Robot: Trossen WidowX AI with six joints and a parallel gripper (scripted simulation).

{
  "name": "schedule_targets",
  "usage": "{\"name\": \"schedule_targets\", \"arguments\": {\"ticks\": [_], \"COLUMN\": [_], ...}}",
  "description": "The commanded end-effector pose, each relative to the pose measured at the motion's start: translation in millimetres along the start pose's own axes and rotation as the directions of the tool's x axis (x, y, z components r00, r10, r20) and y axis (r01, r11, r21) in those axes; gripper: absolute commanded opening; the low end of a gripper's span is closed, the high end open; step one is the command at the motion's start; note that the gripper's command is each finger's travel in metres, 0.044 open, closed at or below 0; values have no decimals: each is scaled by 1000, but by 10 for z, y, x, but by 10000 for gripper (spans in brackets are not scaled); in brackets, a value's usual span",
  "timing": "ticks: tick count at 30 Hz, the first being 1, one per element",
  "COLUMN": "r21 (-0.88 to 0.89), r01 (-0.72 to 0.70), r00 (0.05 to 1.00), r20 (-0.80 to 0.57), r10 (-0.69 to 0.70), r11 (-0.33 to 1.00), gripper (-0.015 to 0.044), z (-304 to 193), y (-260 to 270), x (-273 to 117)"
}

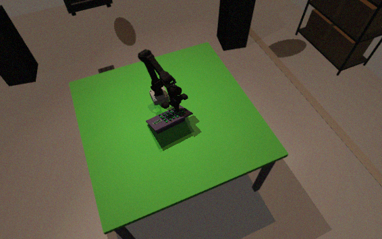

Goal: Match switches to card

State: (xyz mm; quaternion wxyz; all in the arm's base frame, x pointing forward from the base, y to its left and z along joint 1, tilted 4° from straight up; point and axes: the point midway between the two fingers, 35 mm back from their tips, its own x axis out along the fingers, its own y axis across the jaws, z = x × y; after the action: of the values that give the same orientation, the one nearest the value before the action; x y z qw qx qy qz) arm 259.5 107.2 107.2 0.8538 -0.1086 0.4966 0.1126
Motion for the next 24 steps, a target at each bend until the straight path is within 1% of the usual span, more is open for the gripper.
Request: {"name": "schedule_targets", "arguments": {"ticks": [1,3,7,13,15,18,24], "r21": [3,2,2,1,1,1,1], "r01": [-3,-4,-4,-1,-1,-1,-1], "r00": [999,999,999,999,999,1000,1000], "r20": [43,47,47,47,42,24,23], "r10": [3,4,4,1,1,1,1], "r11": [1000,1000,1000,1000,1000,1000,1000], "gripper": [0,0,0,0,0,0,0], "z": [31,11,12,11,22,38,39], "y": [4,0,-11,-286,-286,-286,-286], "x": [-433,-540,-539,-539,-462,-210,-178]}}
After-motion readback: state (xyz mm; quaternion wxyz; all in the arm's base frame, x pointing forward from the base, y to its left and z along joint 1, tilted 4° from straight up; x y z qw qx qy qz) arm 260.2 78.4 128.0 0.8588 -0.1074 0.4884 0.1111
